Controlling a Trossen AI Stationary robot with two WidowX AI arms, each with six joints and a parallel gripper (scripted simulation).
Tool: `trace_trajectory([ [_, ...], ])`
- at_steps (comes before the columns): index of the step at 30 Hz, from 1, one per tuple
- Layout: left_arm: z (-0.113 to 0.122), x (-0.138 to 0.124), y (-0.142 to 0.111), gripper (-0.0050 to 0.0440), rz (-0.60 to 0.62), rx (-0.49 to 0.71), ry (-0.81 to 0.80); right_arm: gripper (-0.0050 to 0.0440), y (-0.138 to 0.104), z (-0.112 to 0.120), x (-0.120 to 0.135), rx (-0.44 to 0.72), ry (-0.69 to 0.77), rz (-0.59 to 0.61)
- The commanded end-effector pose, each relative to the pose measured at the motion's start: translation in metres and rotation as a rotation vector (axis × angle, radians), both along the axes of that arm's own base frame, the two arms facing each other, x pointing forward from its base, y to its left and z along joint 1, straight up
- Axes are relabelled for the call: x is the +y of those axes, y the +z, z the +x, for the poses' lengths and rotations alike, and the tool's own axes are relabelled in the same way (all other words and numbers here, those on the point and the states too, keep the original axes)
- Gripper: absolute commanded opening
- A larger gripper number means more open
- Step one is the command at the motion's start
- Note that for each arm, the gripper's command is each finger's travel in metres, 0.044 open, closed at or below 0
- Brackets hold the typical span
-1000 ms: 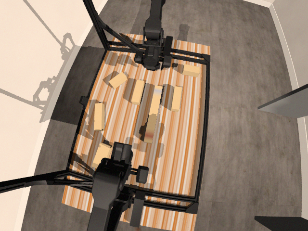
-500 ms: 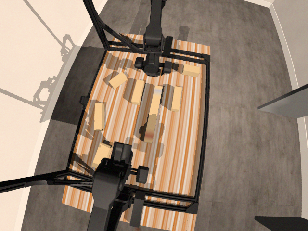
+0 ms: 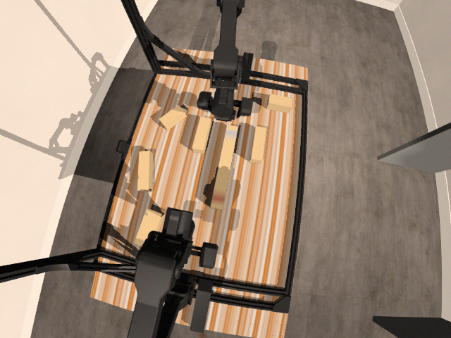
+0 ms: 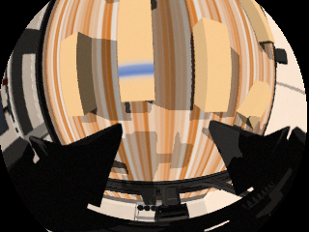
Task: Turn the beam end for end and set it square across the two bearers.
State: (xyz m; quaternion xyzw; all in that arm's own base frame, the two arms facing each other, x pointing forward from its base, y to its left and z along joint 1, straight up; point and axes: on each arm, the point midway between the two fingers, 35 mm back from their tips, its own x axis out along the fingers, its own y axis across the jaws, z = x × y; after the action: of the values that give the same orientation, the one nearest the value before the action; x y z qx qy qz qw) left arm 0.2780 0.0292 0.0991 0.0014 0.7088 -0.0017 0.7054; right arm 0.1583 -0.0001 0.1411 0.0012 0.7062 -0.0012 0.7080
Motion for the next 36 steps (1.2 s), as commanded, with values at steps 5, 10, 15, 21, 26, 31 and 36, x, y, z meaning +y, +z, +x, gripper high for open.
trace_trajectory([
  [5,0.019,0.005,-0.004,0.0440,0.000,-0.005,-0.001,0.0440,0.000,-0.001,0.000,0.003,-0.002,0.000],
  [10,0.029,0.007,-0.006,0.0440,0.000,-0.005,-0.001,0.0440,0.000,-0.001,0.000,0.003,-0.002,0.000],
  [15,0.038,0.009,-0.008,0.0440,0.000,-0.005,-0.001,0.0440,0.000,-0.001,0.000,0.003,-0.002,0.000],
  [21,0.049,0.012,-0.011,0.0440,0.000,-0.005,-0.001,0.0440,0.000,-0.001,0.000,0.003,-0.002,0.000],
  [26,0.060,0.015,-0.013,0.0440,0.000,-0.005,-0.001,0.0440,0.000,-0.001,0.000,0.003,-0.002,0.000],
  [31,0.071,0.017,-0.015,0.0440,0.000,-0.005,-0.001,0.0440,0.000,-0.001,0.000,0.003,-0.002,0.000],
  [36,0.077,0.019,-0.016,0.0440,0.000,-0.005,-0.001,0.0440,0.000,-0.001,0.000,0.003,-0.002,0.000],
])
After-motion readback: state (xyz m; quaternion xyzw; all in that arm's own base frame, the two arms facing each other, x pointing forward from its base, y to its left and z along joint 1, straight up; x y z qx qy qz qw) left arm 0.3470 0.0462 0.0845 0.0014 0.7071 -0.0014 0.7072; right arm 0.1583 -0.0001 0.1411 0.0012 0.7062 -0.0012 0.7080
